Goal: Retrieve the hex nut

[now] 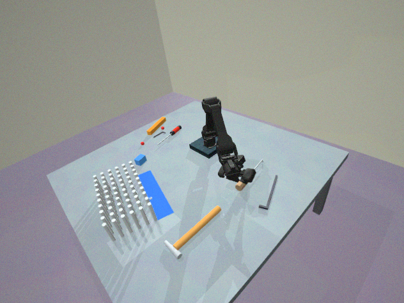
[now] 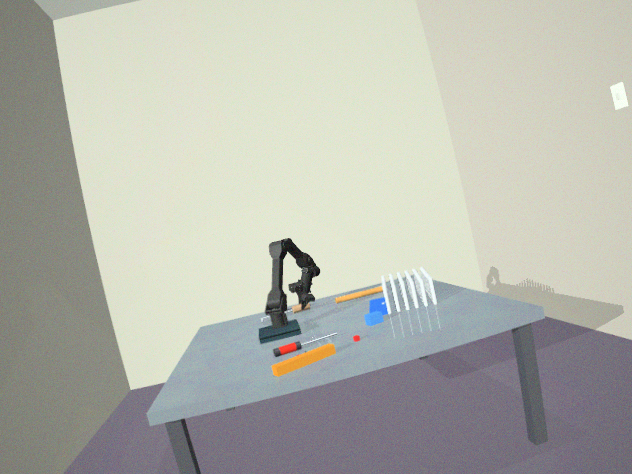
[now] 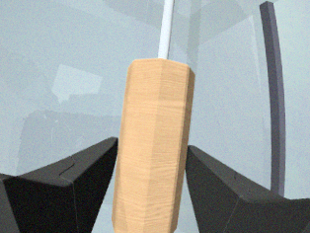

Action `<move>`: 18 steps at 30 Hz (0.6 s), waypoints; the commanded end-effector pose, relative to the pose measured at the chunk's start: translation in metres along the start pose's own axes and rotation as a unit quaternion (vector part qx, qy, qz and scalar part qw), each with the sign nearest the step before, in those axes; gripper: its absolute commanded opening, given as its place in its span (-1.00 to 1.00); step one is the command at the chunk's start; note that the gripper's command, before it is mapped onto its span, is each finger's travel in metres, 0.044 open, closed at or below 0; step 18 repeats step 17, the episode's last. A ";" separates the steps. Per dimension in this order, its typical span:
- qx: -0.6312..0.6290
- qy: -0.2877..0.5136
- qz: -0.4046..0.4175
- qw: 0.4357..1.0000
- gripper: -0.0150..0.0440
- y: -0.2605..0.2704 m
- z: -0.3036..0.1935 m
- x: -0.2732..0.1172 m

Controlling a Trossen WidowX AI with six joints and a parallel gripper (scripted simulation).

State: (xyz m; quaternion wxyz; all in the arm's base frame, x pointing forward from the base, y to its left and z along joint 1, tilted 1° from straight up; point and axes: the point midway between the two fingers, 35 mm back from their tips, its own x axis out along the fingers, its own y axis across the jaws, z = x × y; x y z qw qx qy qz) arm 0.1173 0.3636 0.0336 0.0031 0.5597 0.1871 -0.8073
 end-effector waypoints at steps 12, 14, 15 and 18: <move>0.000 0.000 0.000 1.000 0.49 0.000 0.000 0.001; 0.000 0.000 0.000 1.000 0.67 0.000 0.000 0.001; 0.000 0.000 0.000 1.000 0.75 0.000 0.000 0.001; 0.000 0.000 0.000 1.000 0.93 0.000 0.000 0.001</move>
